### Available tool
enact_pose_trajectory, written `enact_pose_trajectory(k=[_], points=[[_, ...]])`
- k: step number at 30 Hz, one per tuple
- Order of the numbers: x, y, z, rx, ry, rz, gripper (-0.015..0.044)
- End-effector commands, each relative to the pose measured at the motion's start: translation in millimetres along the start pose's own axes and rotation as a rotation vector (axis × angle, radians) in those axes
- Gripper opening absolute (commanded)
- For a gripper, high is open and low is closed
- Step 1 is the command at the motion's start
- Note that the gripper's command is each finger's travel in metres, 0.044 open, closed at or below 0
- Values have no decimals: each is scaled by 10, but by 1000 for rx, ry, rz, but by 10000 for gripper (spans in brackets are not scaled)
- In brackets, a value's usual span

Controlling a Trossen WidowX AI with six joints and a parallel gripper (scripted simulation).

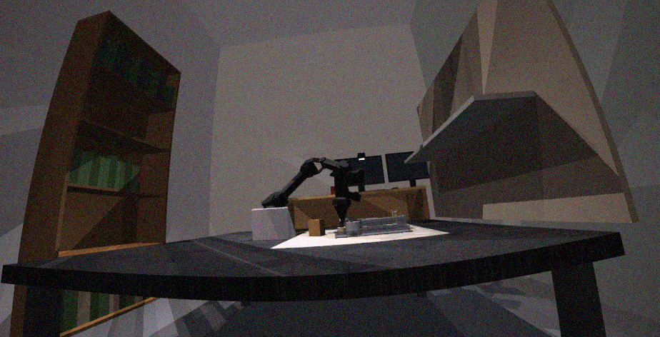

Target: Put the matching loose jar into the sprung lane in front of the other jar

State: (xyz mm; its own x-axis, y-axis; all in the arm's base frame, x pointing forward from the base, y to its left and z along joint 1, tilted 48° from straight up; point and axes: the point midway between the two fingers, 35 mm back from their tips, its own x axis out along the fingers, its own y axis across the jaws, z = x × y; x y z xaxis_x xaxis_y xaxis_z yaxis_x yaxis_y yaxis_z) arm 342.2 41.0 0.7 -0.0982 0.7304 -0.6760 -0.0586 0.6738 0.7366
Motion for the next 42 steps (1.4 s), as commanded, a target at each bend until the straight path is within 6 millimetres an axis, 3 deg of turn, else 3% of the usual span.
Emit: enact_pose_trajectory(k=[1,42], points=[[-17,6,55,-11,-19,2,0],[49,7,77,-11,-19,2,0]])
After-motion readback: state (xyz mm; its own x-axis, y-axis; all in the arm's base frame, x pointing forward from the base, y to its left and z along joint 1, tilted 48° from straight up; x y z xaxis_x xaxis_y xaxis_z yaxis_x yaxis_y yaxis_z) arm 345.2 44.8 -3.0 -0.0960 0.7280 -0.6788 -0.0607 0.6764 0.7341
